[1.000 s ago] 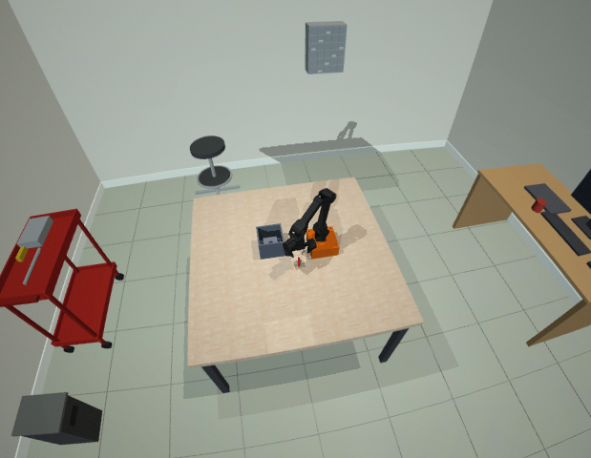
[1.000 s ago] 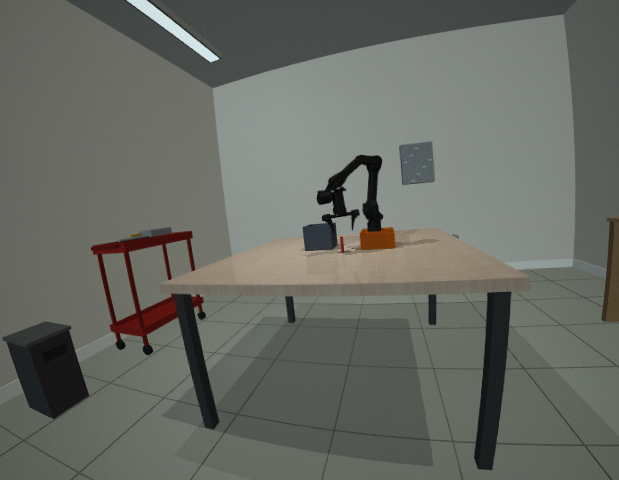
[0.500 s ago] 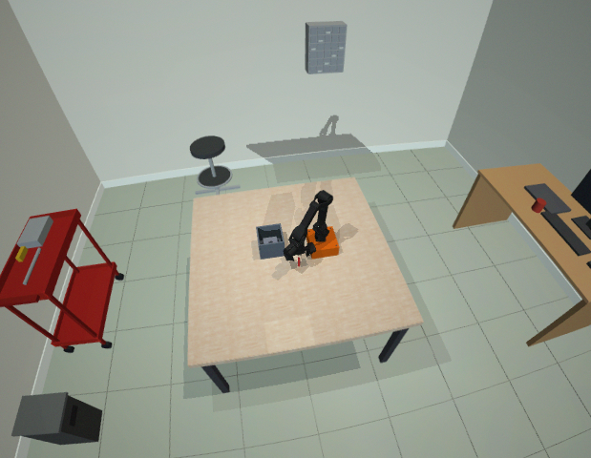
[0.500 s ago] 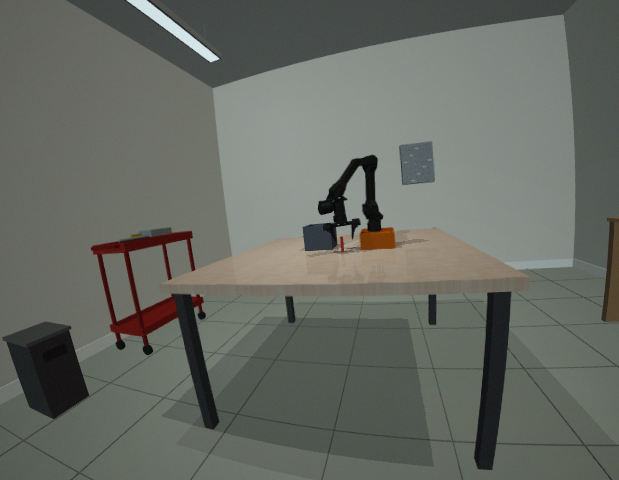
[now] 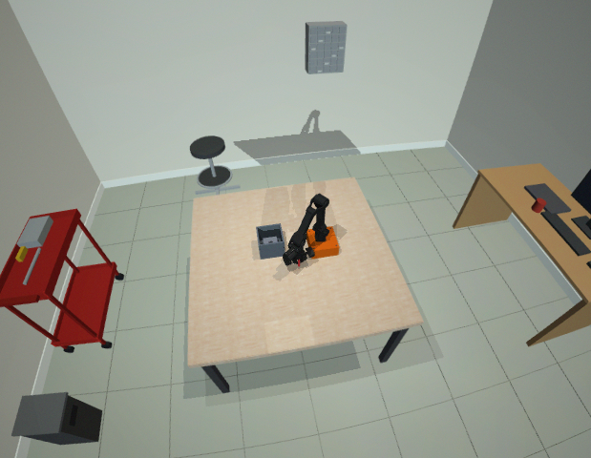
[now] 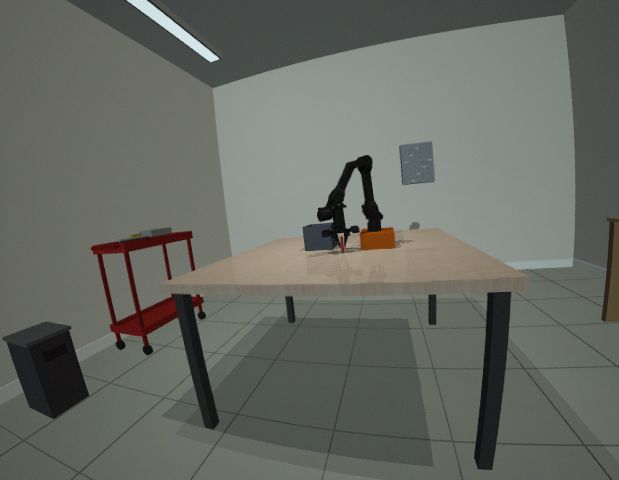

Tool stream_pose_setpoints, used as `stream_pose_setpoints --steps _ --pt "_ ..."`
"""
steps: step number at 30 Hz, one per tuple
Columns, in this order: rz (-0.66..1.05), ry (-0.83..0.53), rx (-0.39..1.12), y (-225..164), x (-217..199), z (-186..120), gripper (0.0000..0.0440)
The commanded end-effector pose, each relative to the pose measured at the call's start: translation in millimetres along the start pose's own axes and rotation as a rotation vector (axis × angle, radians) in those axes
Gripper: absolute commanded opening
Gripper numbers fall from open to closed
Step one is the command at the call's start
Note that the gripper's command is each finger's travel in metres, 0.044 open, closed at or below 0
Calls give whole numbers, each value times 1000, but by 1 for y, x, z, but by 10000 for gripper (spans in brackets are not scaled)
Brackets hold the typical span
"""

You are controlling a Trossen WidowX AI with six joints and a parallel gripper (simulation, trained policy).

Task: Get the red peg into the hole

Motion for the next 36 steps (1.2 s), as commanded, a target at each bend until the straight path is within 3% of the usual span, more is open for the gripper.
stream_pose_setpoints --steps 1,2,7,36 --pt "-19 17 9 -3 5 2 27" --pt "-24 23 12 -4 7 2 8" --pt "-12 61 22 -6 15 -7 0" --pt "7 353 46 9 66 -100 0"
Point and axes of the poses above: the point midway between the two fingers, 35 mm back from their tips, its own z axis out along the fingers, its own x axis across the jaws, y = z × x, the point moved 7 cm from there along -z, back along the fingers, and after that the axes turned 13 degrees about -z, right-handed, at the moved point
